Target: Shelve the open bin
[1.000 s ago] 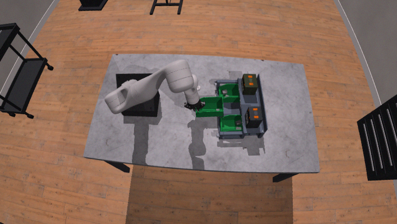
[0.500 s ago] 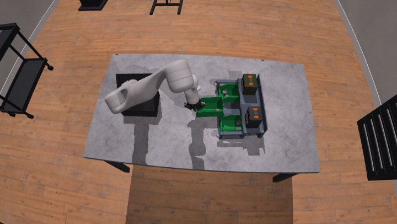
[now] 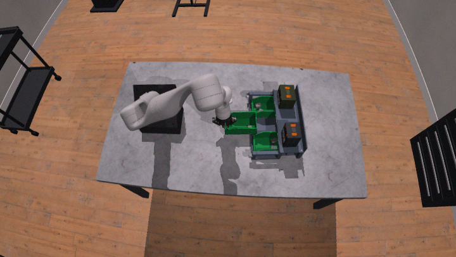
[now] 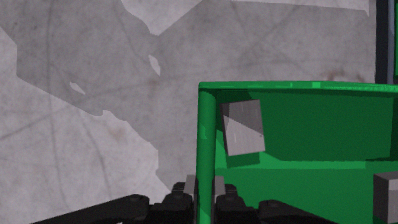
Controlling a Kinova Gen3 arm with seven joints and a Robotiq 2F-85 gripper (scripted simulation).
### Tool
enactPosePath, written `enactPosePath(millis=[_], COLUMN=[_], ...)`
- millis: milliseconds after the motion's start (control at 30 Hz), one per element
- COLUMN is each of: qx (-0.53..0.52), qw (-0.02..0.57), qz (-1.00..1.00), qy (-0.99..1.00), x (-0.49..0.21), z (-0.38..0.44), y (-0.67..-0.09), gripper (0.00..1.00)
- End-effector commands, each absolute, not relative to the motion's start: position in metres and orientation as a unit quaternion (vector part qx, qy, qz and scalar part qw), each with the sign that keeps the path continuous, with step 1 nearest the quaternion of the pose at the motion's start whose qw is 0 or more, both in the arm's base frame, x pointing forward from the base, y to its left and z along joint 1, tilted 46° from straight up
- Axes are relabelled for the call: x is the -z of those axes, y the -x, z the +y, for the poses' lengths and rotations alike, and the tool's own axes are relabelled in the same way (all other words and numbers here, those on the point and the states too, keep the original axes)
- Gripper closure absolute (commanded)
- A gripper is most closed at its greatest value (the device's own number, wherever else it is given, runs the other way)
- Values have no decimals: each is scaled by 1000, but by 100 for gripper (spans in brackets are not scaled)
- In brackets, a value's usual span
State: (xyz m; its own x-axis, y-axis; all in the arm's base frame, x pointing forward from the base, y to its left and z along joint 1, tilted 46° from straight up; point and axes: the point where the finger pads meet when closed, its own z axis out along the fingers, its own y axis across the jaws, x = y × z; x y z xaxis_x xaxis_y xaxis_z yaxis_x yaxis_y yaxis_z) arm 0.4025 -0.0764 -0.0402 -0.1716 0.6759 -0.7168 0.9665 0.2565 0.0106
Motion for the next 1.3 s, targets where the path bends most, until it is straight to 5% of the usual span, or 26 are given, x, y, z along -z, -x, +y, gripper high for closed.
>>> enactPosePath(millis=[0,1267], qx=[232,254], qw=[312,294], qz=[729,722], qy=[-563,-572], x=[40,41], z=[-75,-72], y=[-403,-420], gripper=[90,90])
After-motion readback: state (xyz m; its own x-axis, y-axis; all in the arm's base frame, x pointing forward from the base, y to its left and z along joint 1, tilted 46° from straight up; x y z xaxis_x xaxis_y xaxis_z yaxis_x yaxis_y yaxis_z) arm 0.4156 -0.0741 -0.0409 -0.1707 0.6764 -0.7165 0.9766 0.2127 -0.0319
